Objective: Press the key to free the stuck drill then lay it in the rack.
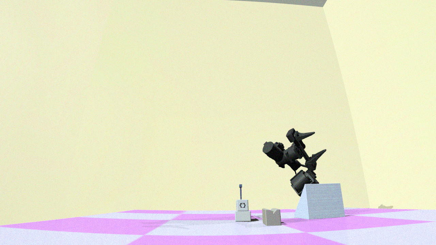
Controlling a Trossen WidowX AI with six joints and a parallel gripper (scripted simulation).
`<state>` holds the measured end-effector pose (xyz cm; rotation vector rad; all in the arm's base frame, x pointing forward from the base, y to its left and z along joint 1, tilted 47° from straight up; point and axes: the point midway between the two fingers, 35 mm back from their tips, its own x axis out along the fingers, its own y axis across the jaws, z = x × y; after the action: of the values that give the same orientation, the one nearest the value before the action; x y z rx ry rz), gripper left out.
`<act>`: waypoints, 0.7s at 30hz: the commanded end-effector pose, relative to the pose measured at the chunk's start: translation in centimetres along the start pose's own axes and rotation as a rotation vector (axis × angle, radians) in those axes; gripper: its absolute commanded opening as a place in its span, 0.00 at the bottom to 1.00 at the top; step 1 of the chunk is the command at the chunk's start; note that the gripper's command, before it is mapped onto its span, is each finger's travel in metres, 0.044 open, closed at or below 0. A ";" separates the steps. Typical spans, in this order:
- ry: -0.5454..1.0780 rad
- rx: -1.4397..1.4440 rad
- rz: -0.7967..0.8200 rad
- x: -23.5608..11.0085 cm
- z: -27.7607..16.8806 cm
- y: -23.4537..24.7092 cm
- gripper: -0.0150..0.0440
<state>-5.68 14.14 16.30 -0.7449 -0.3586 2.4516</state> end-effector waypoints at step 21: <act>0.711 1.171 -0.119 -7.0 -8.9 -3.7 0.25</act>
<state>-1.24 14.52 14.65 -0.8585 0.4277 2.2640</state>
